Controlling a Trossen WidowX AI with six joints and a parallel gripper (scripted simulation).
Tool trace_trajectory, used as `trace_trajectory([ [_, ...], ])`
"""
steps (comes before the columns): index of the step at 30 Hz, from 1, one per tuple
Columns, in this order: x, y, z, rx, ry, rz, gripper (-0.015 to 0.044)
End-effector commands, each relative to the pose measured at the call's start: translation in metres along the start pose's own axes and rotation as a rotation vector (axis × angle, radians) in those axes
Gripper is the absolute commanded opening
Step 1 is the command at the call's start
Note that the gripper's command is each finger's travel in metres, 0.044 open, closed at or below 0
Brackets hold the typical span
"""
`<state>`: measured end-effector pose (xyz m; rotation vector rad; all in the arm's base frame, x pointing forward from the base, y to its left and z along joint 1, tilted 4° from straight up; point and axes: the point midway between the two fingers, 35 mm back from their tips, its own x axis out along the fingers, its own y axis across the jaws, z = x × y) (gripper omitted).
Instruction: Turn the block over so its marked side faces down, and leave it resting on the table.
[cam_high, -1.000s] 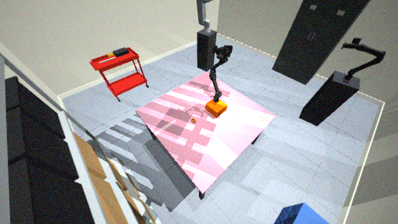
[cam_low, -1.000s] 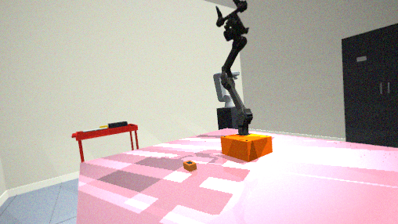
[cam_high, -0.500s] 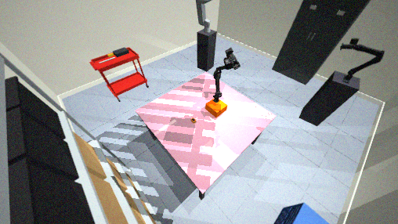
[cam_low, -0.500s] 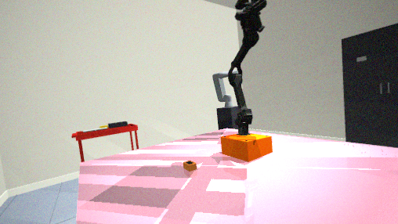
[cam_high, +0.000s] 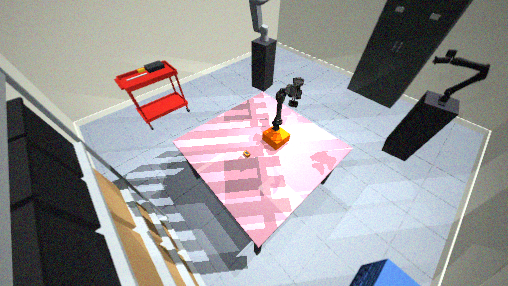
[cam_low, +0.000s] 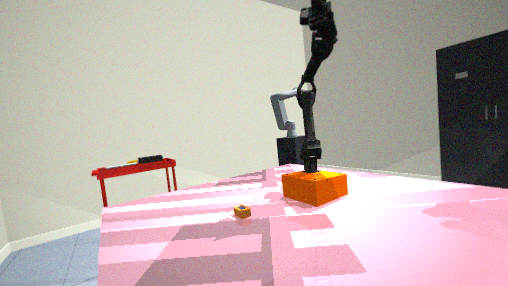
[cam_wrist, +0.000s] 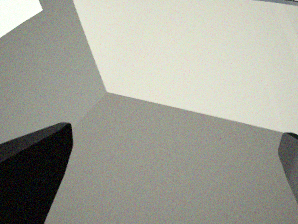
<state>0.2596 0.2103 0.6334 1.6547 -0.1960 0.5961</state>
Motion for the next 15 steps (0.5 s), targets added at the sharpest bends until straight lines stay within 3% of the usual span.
trace_trajectory([
  [1,0.017,-0.047,-0.004,-0.177,0.016,-0.095,0.0440],
  [6,0.034,-0.130,0.016,-0.394,-0.018,-0.293,0.0440],
  [15,0.046,-0.232,0.063,-0.756,0.045,-0.567,0.0440],
])
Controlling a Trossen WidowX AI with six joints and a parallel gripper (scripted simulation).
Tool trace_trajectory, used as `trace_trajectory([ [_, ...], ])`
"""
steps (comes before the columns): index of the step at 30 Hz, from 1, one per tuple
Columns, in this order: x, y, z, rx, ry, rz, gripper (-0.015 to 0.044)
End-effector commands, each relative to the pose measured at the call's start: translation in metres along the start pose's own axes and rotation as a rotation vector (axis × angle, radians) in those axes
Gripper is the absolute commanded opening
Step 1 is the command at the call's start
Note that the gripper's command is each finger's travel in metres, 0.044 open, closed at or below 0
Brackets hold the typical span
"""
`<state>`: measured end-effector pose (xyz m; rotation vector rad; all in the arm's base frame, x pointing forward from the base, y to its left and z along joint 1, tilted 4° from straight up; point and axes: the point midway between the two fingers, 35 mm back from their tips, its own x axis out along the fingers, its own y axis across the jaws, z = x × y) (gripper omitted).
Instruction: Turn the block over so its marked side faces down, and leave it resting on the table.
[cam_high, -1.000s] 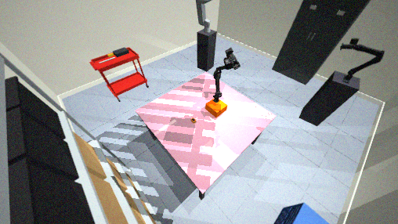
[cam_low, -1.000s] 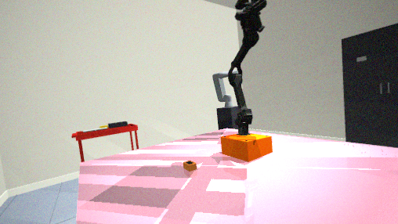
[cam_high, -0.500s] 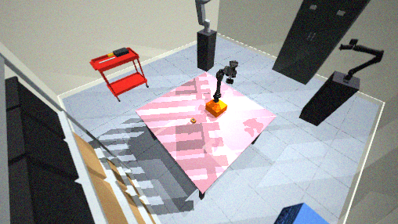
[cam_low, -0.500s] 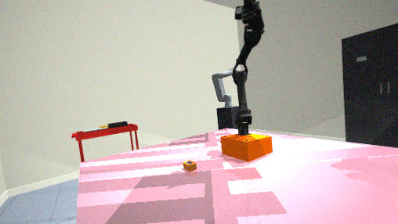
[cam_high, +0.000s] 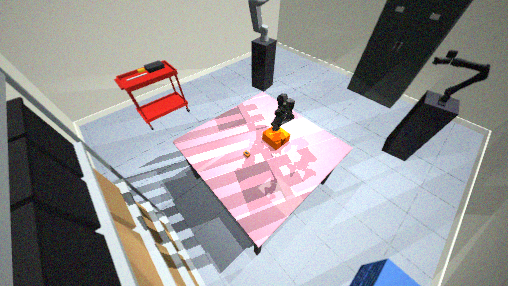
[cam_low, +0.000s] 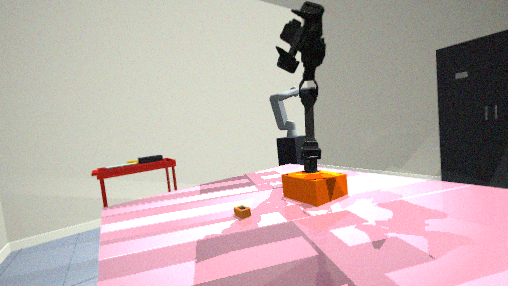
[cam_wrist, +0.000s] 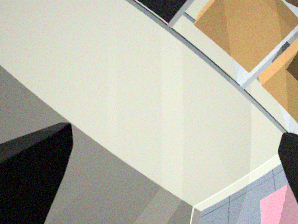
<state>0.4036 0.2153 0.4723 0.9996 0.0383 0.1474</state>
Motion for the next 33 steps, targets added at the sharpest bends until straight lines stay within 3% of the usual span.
trace_trajectory([
  [1,0.021,-0.042,0.000,-0.147,0.029,-0.108,0.0440],
  [10,0.060,-0.177,-0.004,-0.431,0.212,-0.422,0.0440],
  [18,0.063,-0.267,-0.005,-0.522,0.377,-0.608,0.0440],
  [25,0.035,-0.387,-0.006,-0.636,0.708,-0.835,0.0440],
  [33,-0.030,-0.501,-0.009,-0.580,1.181,-0.991,0.0440],
])
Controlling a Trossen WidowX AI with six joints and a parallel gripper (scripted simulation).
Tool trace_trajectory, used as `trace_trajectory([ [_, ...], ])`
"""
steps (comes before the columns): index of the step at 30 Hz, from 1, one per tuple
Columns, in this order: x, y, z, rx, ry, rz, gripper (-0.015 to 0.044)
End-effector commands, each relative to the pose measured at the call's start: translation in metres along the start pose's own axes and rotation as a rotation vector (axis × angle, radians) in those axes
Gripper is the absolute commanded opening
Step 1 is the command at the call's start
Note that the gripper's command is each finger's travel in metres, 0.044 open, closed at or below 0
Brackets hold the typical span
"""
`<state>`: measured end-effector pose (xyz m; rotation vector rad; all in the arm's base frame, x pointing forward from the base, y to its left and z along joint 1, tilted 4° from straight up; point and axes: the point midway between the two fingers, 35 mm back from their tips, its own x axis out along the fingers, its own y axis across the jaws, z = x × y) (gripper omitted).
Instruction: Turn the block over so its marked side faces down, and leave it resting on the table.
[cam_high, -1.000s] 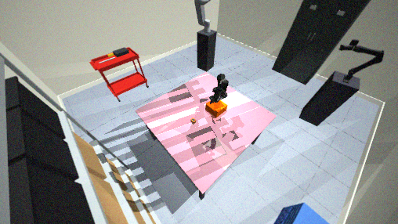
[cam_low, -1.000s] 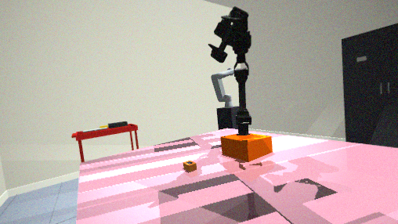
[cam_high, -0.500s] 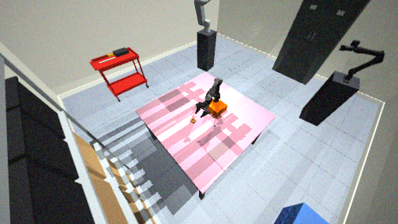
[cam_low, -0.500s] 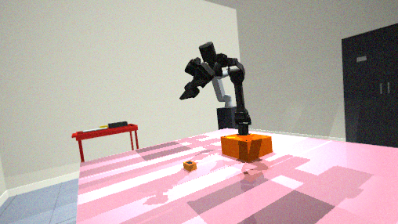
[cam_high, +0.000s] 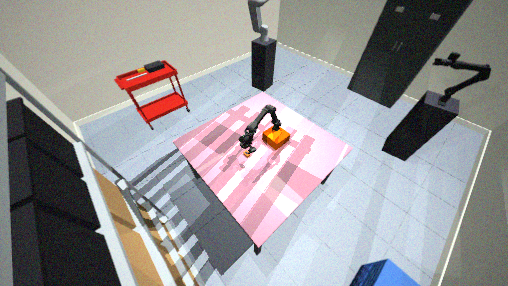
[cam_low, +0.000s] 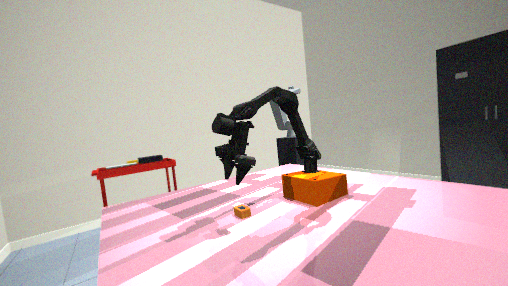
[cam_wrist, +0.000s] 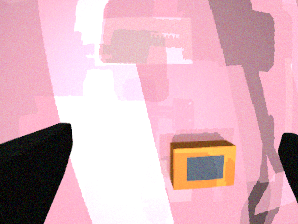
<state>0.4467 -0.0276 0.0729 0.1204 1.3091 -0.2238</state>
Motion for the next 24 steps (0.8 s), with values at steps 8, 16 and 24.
trace_trajectory([
  [8,0.042,-0.045,-0.051,-0.064,0.292,0.047,0.0440],
  [16,0.075,-0.044,-0.062,-0.064,0.292,0.047,0.0440],
  [24,0.090,-0.044,-0.068,-0.064,0.292,0.047,0.0440],
])
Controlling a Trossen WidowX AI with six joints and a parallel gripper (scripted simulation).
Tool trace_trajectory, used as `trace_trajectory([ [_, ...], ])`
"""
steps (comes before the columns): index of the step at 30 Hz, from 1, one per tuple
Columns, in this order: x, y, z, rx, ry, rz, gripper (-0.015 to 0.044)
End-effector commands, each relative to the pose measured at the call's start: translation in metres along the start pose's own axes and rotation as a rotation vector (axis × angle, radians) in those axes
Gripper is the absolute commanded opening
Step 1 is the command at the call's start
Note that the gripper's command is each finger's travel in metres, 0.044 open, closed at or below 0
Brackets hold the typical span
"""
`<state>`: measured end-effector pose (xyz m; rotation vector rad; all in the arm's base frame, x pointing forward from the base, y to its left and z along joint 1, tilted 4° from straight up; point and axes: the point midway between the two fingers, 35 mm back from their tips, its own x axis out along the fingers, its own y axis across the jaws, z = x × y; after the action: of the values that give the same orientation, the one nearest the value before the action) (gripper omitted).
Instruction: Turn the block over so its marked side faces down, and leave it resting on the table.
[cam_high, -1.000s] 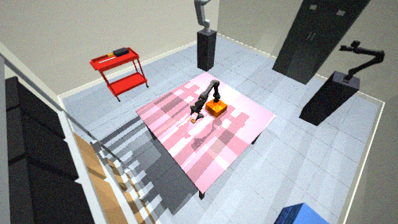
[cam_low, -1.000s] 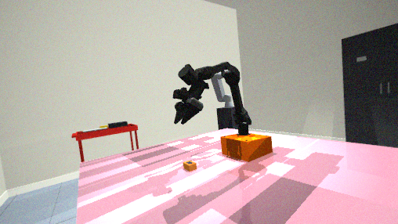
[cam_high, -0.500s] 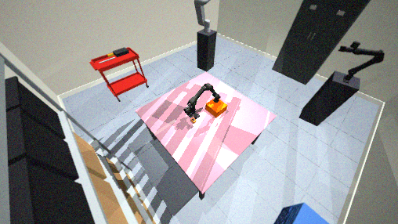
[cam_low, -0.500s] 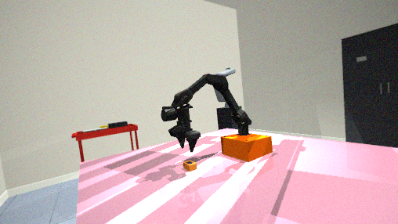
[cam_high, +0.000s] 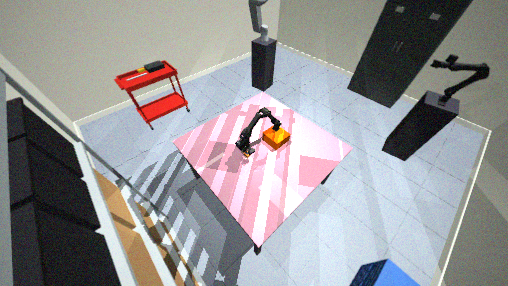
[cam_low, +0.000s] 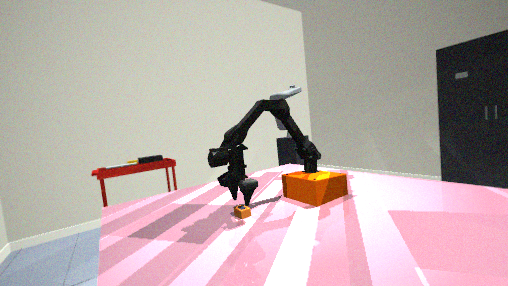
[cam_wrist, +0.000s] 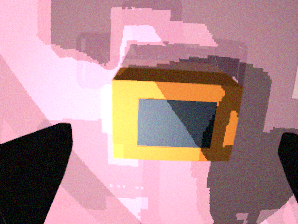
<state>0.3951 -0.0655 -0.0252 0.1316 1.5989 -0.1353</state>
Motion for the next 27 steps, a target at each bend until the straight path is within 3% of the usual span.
trace_trajectory([
  [1,0.006,0.001,-0.001,-0.004,0.002,0.006,0.0440],
  [21,0.036,0.001,-0.001,-0.004,0.002,0.006,0.0440],
  [27,0.036,0.001,-0.001,-0.004,0.002,0.006,0.0282],
])
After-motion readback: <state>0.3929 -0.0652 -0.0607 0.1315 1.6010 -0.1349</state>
